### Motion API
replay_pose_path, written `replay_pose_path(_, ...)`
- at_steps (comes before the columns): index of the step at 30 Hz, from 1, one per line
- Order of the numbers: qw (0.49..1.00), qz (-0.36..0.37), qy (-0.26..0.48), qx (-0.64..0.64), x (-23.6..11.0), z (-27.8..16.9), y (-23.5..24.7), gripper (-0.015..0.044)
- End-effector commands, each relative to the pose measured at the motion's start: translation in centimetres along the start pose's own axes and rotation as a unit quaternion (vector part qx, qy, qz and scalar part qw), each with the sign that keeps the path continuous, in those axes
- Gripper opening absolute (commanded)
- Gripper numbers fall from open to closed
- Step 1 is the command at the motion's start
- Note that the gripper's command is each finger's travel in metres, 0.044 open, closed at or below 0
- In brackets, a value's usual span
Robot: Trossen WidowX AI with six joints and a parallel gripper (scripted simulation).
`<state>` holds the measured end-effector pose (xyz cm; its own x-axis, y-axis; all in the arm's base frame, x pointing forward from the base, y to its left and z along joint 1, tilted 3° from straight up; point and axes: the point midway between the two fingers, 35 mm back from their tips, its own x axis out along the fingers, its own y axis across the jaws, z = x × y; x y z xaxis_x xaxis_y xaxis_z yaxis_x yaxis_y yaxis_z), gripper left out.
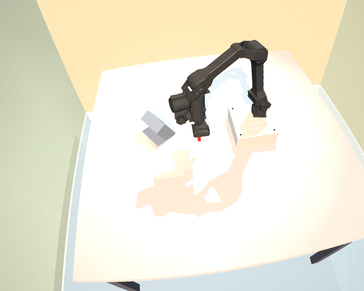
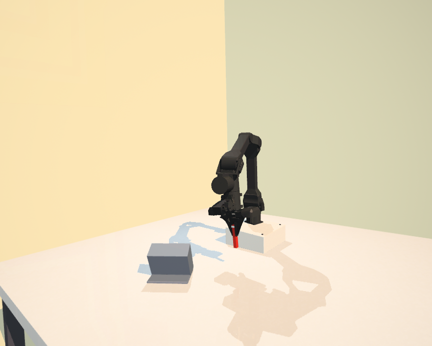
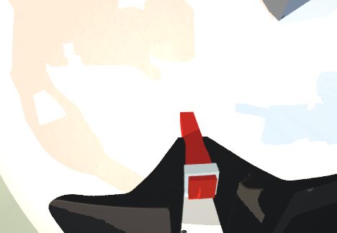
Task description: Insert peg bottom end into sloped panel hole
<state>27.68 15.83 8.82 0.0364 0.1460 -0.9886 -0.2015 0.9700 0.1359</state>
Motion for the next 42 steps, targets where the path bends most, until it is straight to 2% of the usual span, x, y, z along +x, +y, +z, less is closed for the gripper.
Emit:
replay_pose_path(1, 1.000, 0.012, -0.002, -0.004, 0.2, 0.3, -0.3, 0.0000)
replay_pose_path(42, 0.992, 0.103, -0.053, -0.046, 1.6, 2.9, -4.0, 0.0000)
